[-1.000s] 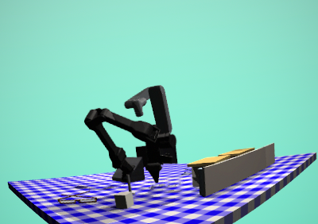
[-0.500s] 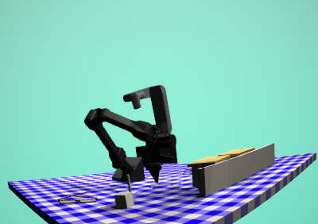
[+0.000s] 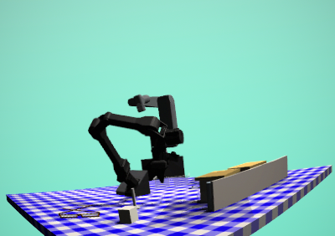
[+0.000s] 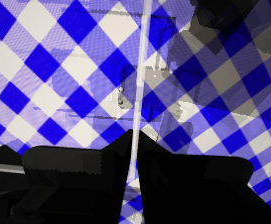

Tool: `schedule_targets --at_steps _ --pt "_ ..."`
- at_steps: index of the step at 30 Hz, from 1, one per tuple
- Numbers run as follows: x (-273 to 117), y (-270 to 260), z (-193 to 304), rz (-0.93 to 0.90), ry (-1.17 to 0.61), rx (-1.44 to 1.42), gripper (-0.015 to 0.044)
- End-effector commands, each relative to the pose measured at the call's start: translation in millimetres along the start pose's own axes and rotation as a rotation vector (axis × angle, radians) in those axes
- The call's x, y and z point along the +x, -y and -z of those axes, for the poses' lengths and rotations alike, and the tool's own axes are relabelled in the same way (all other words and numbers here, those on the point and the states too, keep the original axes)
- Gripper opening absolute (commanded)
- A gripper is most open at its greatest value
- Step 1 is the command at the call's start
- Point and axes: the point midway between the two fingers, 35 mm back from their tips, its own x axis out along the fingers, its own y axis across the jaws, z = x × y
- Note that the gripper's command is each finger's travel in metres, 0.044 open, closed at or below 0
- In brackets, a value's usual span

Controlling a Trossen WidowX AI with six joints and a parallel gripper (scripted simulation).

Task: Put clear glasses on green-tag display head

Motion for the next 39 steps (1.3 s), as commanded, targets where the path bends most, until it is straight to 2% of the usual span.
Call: schedule_targets --at_steps 1,5,10,39 --pt "-17.7 -0.3 -0.6 -0.002 0.001 0.004 0.0000" --pt "-34.7 -0.3 1.1 0.000 -0.002 0.003 0.0000" --pt "-37.4 -3.4 -1.6 0.011 0.002 0.044 0.0000" --pt "-69.6 -67.1 -43.5 0.151 0.179 0.769 0.0000"
